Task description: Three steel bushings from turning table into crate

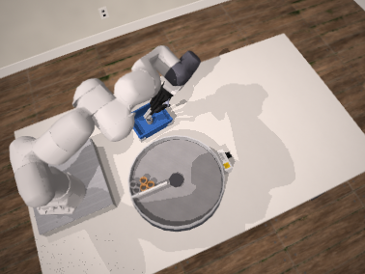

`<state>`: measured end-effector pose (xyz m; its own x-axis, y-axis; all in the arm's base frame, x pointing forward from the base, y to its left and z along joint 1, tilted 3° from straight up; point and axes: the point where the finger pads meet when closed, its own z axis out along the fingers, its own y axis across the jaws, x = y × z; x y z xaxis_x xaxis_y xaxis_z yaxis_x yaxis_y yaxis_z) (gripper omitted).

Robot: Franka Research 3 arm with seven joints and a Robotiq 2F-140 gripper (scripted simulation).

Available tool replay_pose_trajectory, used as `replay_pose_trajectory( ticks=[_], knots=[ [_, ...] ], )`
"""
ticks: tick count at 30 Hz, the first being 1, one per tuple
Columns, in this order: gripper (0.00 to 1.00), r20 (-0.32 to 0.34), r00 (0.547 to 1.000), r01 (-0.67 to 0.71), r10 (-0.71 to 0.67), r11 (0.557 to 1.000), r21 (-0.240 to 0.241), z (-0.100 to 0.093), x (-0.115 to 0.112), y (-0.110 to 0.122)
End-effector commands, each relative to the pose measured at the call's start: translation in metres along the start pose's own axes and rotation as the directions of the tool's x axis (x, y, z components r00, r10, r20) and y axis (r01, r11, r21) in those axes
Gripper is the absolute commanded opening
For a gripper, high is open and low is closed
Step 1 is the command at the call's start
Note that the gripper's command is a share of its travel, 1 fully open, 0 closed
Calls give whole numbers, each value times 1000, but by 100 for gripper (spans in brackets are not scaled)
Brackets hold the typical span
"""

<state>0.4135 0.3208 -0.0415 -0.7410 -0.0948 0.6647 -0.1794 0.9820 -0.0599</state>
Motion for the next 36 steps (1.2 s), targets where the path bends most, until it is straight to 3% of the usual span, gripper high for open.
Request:
replay_pose_trajectory(
  ticks=[1, 11, 12, 36],
  knots=[
    [0, 5, 1000, 3, -3, 1000, 3, -1, -2, -1],
    [0, 5, 1000, 3, -3, 1000, 3, -1, -2, -1],
    [7, 5, 1000, 3, -3, 1000, 3, -1, -2, -1],
    [7, 5, 1000, 3, -3, 1000, 3, -1, -2, -1]
  ],
)
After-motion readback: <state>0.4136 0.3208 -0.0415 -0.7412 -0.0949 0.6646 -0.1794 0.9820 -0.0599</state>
